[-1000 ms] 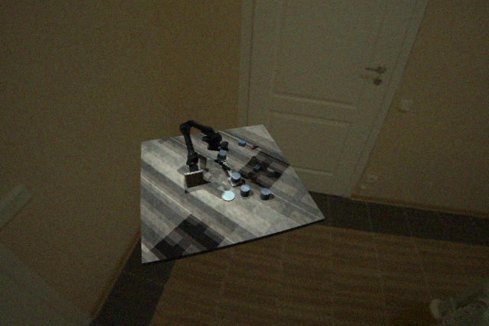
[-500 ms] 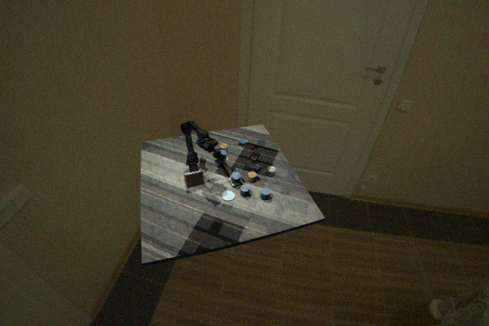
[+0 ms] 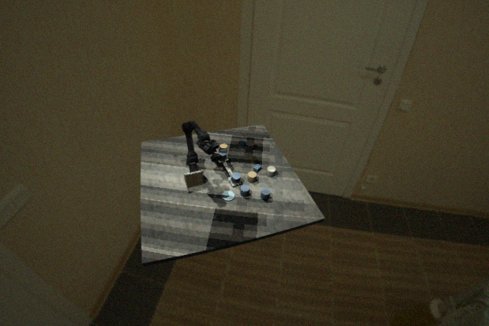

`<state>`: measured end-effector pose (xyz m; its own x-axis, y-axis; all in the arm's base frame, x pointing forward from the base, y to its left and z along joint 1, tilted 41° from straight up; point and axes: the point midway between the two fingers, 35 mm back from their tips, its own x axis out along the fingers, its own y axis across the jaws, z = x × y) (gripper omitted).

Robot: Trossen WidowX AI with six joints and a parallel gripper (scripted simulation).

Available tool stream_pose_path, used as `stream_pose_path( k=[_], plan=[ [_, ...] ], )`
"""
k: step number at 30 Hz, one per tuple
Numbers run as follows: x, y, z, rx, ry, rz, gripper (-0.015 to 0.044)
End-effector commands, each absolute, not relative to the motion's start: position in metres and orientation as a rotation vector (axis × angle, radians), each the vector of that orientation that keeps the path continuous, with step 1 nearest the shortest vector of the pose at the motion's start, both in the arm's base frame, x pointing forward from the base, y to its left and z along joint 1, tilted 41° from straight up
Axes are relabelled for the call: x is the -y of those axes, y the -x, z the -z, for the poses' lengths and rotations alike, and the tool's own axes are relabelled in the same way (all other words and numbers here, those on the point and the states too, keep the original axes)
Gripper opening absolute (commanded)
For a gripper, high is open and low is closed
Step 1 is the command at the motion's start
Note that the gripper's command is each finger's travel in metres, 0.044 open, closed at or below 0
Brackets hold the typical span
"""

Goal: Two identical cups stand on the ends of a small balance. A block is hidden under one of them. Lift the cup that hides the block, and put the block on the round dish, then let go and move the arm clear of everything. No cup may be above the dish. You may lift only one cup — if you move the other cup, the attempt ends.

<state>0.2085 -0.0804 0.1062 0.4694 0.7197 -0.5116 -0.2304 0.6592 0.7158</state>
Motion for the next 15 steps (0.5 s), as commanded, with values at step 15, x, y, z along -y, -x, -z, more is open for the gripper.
stream_pose_path(
  k=[15],
  plan=[
    [0.088, -0.251, -0.067, -1.319, -0.944, -0.453, 0.044]
  ],
)
